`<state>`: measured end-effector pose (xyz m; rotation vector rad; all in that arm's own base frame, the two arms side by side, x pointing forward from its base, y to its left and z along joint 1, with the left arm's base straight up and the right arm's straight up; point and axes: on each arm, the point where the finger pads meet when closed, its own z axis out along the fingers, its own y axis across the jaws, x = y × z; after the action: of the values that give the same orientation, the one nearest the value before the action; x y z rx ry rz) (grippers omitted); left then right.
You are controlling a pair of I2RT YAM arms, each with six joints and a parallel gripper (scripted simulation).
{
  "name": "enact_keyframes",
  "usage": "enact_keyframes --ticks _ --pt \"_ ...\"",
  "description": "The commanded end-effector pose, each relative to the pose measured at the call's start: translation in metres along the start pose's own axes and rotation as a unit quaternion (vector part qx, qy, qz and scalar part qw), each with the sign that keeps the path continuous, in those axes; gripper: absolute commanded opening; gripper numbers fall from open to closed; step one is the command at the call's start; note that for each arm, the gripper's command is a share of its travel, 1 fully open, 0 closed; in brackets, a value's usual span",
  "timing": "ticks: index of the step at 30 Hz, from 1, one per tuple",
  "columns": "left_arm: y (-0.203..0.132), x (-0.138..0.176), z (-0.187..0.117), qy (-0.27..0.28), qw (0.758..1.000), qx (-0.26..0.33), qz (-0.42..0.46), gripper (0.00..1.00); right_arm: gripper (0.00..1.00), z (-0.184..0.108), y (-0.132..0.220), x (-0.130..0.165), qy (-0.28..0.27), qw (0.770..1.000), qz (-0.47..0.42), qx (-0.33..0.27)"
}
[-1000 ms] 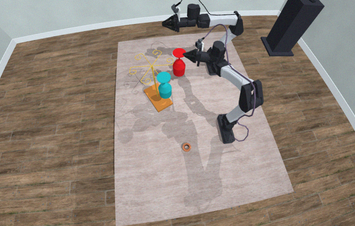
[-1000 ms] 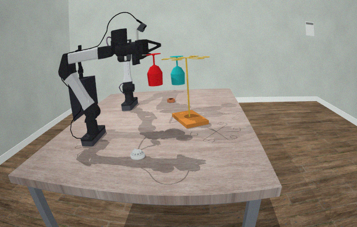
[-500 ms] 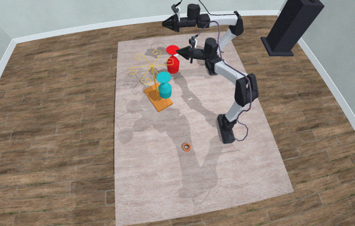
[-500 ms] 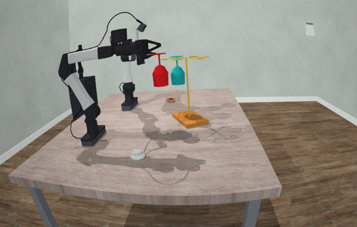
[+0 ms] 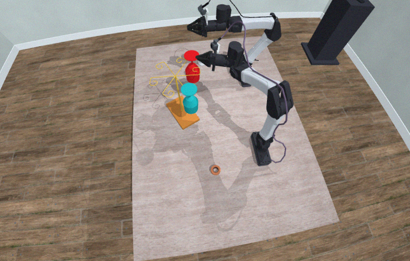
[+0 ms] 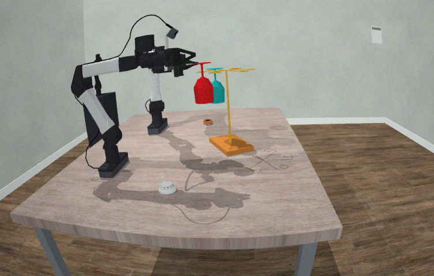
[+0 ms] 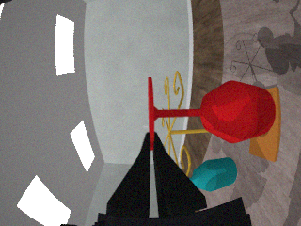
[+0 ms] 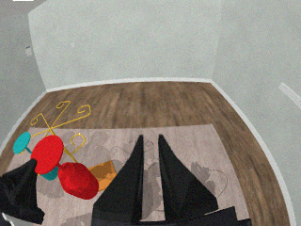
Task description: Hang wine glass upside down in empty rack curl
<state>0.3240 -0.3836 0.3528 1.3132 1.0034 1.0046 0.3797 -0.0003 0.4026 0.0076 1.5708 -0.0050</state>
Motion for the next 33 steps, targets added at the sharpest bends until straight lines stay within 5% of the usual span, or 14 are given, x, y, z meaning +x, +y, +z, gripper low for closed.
enact_keyframes --ticks 1,33 --pt "0.008 0.006 -0.001 -0.010 1.000 -0.008 -0.015 0.00 0.17 0.003 0.000 -0.001 -0.005 1.000 0.004 -0.003" --pt "0.006 0.068 -0.001 -0.009 1.000 -0.008 -0.004 0.00 0.17 0.003 0.000 -0.001 -0.005 1.000 0.003 -0.003"
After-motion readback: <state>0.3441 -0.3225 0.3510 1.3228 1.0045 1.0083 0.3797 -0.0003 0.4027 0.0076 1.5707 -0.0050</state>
